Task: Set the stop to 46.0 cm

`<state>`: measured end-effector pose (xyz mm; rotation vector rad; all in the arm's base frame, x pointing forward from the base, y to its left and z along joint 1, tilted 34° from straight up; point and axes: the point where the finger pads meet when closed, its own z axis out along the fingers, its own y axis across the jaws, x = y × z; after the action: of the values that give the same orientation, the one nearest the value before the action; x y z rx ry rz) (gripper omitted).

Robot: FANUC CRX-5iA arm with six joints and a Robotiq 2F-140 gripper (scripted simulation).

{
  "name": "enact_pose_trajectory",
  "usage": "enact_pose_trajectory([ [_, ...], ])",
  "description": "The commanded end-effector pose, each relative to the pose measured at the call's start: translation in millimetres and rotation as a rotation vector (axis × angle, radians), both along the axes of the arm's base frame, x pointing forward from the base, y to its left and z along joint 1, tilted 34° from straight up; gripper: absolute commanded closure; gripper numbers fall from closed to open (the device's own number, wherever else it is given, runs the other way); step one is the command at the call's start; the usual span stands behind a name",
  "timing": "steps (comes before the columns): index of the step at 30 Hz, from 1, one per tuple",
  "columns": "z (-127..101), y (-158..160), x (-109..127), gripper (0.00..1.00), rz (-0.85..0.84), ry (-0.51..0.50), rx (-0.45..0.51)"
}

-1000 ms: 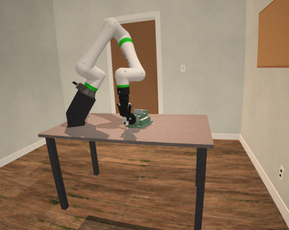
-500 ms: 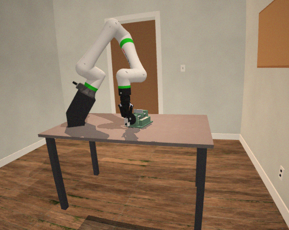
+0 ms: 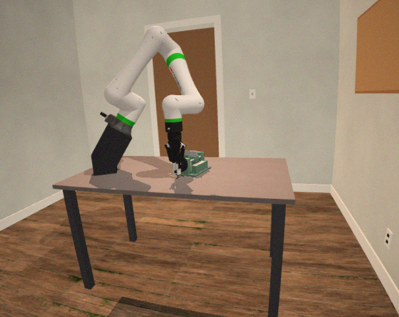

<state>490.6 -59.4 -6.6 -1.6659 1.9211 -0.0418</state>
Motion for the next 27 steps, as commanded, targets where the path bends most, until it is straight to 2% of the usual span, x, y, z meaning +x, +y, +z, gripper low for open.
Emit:
enact_pose_trajectory([
  [1, 0.4, -0.4, 0.8, 0.96, 0.000, 0.000, 0.000],
  [27, 4.3, -2.5, 8.0, 0.96, 0.000, 0.000, 0.000],
])
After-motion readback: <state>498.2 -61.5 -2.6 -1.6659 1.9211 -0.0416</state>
